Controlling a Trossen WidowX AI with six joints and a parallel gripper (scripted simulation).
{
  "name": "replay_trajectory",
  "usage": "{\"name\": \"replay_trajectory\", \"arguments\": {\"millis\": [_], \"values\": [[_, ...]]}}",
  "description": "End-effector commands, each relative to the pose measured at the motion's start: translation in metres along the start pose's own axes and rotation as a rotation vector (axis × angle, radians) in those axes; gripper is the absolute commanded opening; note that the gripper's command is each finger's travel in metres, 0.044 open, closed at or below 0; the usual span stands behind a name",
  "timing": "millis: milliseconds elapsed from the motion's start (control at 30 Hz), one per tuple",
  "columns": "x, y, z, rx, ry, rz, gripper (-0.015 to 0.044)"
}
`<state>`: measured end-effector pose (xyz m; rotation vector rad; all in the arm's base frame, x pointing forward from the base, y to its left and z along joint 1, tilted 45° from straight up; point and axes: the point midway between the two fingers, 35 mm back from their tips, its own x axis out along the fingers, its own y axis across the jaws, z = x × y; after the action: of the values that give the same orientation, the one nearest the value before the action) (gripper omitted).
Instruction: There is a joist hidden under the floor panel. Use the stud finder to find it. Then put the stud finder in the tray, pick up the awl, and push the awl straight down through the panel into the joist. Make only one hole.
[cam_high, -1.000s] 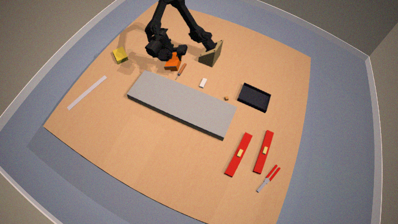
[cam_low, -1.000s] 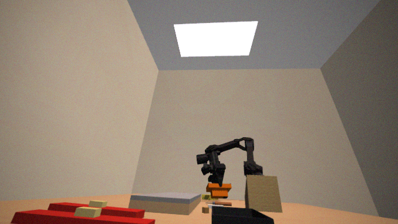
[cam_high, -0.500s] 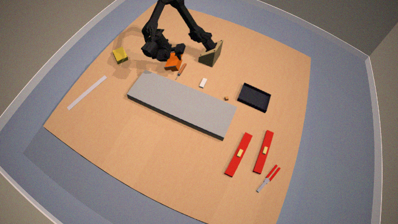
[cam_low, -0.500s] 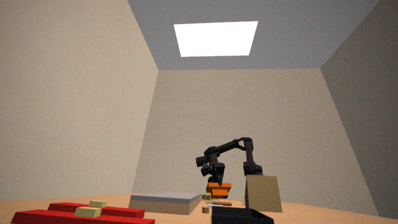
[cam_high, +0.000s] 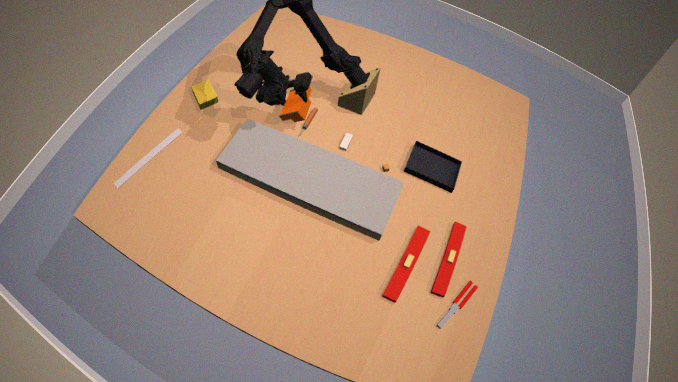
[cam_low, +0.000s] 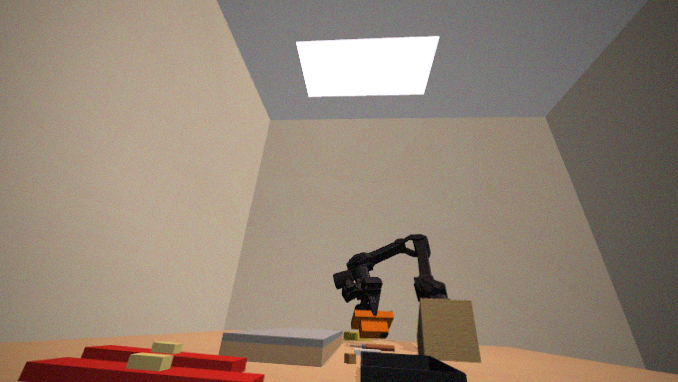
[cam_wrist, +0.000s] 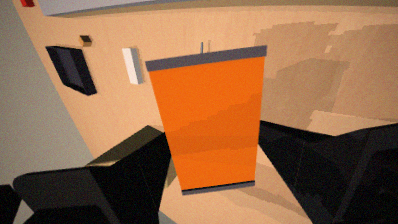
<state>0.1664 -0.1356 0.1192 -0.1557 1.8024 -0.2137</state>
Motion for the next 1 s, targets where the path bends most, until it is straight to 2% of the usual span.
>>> {"name": "replay_trajectory", "arguments": {"millis": [0,967], "values": [[-0.0024,-0.0003,0.0014,-0.007,-0.009,0.025,0.0],[-0.0014,-0.006,0.001,-0.029,-0.004,0.253,0.0]]}}
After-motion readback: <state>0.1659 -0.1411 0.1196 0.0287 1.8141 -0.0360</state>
